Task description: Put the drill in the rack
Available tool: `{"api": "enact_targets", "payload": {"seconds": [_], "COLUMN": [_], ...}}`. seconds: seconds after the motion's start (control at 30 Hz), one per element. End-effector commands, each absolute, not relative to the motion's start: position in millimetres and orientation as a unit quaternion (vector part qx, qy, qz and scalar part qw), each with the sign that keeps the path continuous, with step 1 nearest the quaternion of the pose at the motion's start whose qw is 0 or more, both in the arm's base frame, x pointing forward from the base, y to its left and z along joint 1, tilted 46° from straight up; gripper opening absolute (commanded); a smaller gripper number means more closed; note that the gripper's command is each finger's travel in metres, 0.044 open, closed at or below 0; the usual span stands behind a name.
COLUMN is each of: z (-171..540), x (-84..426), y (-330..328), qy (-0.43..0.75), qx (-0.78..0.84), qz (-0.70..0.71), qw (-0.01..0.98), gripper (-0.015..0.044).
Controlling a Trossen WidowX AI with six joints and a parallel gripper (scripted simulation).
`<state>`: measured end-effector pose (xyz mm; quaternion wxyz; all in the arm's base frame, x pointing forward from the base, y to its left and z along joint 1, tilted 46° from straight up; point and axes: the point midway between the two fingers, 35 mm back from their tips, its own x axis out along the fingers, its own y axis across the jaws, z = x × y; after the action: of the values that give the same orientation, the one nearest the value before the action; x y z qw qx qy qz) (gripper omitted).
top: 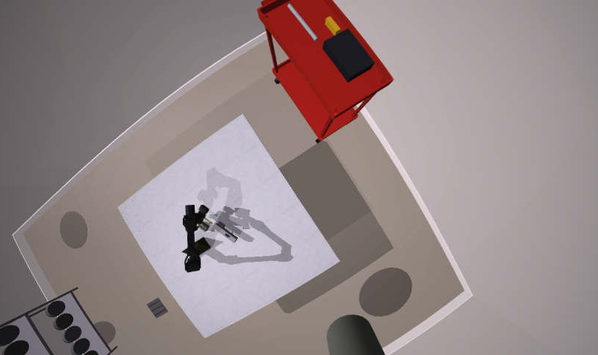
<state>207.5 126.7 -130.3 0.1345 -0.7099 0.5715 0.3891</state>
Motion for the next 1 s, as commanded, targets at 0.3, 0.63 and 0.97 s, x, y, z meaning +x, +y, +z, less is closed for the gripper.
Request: {"api": "enact_targets", "payload": {"seconds": [0.3,0.63,0.97], "z": [-125,-121,-118], "x": [207,206,205], "y": [131,132,134], "qy": [0.571,0.571,0.571], "qx": [-0.709,-0.709,-0.709], "qz": [0.389,0.389,0.389], "qw": [0.138,0.138,0.138], "gripper": [0.0000,0.0000,0.0000]}}
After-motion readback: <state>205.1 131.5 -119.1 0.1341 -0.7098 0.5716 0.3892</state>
